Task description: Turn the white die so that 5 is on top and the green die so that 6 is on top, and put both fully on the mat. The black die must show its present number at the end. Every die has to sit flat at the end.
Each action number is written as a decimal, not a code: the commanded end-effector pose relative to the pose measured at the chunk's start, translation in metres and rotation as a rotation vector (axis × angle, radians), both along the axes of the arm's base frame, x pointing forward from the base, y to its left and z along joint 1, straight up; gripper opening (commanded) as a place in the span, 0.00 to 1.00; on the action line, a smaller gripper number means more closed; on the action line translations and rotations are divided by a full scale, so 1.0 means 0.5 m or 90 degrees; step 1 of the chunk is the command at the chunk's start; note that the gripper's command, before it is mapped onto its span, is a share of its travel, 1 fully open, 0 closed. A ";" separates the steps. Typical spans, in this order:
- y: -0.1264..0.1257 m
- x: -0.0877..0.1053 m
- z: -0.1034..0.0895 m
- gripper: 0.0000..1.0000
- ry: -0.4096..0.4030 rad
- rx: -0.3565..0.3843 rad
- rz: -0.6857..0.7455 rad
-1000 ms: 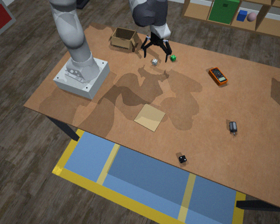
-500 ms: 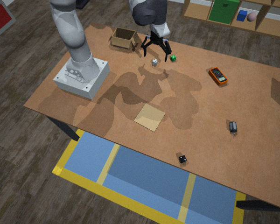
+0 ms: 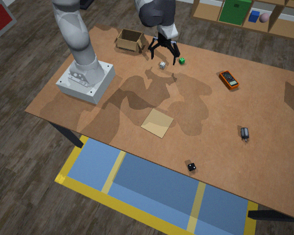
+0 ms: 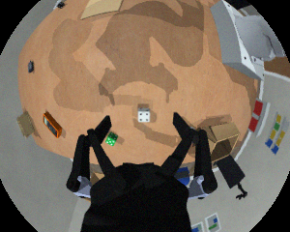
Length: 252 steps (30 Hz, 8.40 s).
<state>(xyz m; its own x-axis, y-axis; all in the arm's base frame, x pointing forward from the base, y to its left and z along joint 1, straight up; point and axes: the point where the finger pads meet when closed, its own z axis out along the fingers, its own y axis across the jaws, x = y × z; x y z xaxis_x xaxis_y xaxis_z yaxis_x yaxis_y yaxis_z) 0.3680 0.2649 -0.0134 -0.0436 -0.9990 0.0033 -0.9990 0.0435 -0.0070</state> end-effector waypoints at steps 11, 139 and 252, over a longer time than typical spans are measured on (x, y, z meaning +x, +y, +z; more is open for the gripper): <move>0.000 0.001 0.000 1.00 0.000 -0.001 -0.004; 0.023 -0.008 0.160 1.00 0.000 -0.002 -0.033; 0.021 -0.010 0.037 0.35 0.000 -0.001 -0.033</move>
